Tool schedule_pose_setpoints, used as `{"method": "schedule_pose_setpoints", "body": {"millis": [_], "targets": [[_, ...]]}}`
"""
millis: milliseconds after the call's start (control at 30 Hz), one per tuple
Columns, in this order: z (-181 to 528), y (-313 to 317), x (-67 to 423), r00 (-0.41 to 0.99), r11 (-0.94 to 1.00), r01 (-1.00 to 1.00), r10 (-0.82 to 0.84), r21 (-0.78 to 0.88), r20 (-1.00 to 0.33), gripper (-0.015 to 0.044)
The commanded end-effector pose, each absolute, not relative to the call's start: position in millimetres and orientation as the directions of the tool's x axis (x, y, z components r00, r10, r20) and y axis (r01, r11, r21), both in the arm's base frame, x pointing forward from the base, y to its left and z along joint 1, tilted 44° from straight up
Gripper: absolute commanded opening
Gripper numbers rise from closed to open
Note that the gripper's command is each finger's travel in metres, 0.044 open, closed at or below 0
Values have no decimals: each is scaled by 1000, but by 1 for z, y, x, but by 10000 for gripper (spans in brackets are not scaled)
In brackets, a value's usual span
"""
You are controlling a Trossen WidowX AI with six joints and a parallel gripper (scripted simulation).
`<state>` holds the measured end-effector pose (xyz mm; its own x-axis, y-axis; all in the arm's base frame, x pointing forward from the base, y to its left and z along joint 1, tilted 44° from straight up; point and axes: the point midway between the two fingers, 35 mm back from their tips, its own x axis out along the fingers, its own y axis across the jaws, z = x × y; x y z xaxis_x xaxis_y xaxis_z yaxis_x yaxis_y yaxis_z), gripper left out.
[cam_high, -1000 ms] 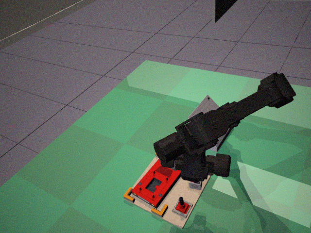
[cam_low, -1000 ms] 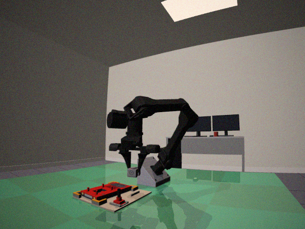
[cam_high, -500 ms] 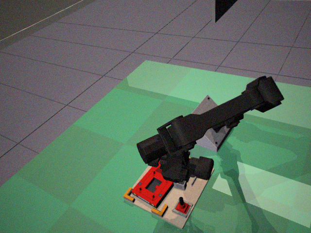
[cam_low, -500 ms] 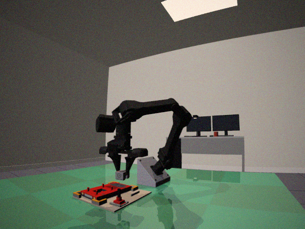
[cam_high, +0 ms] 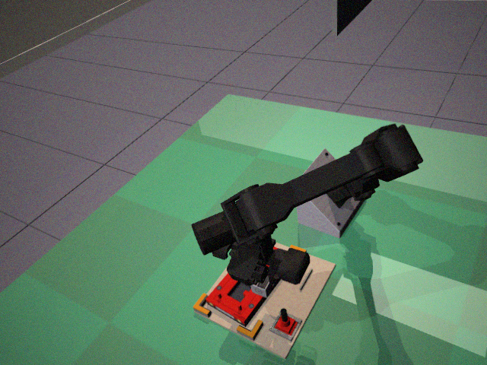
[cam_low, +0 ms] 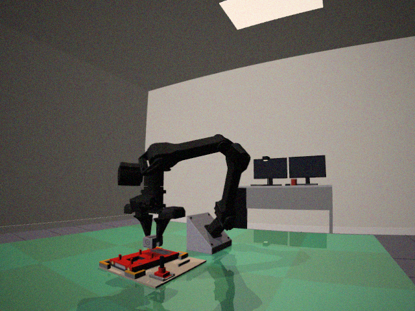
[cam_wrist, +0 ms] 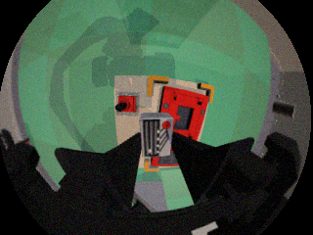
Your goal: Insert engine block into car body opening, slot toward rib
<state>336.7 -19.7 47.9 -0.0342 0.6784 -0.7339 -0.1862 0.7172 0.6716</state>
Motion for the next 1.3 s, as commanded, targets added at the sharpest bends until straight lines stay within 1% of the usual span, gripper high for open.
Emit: {"method": "schedule_pose_setpoints", "body": {"millis": [0, 667, 867, 1267], "targets": [[35, -27, 341, -34, 724, -159, 675, 671, -737, 0], [-19, -49, 346, -33, 731, -48, 679, 680, -733, 0], [-19, -49, 346, -33, 732, -37, 679, 680, -733, 157], [-19, -49, 346, -33, 732, -45, 679, 680, -733, 159]]}}
